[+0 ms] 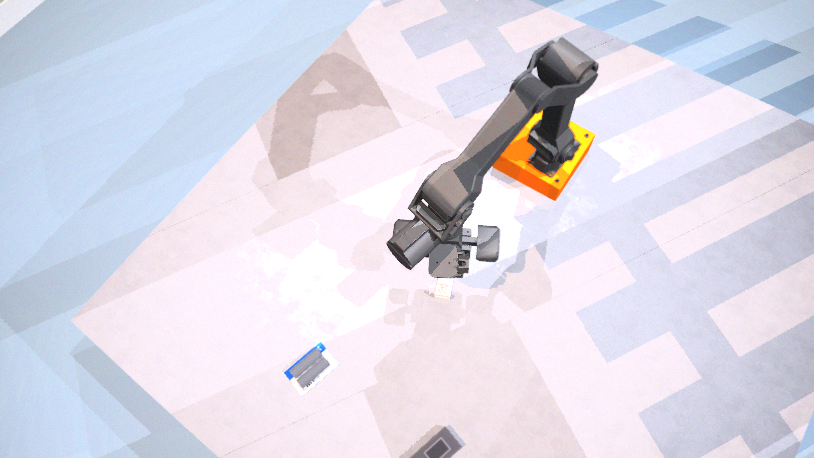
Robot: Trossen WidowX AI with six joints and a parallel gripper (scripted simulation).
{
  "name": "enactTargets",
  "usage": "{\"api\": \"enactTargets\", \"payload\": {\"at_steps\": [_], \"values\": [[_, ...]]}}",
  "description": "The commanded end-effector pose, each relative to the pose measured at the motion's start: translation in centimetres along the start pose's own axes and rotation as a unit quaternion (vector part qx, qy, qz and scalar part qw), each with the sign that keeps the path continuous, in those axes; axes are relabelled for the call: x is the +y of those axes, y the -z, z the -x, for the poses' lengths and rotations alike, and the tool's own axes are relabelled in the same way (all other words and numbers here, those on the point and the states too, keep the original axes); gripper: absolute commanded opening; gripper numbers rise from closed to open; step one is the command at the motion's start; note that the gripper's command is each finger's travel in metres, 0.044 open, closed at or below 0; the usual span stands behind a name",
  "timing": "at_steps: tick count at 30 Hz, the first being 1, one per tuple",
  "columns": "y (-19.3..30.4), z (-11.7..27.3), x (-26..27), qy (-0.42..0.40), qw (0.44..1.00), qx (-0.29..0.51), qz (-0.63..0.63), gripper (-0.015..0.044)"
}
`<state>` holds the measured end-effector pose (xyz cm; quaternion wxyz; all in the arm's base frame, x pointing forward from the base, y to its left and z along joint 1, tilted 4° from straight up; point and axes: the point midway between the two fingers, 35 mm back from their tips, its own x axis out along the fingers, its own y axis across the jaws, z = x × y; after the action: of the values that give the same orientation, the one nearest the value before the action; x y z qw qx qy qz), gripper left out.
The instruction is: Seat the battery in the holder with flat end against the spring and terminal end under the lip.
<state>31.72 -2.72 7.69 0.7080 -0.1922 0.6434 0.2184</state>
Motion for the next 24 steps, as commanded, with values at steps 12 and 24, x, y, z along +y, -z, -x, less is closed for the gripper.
{"api": "enactTargets", "payload": {"at_steps": [12, 24], "values": [[-0.5, -1.3, 0.2, -0.004, 0.998, 0.043, -0.053, 0.0062], [0.1, -4.0, 0.3, -0.01, 0.99, 0.134, -0.049, 0.0062]]}}
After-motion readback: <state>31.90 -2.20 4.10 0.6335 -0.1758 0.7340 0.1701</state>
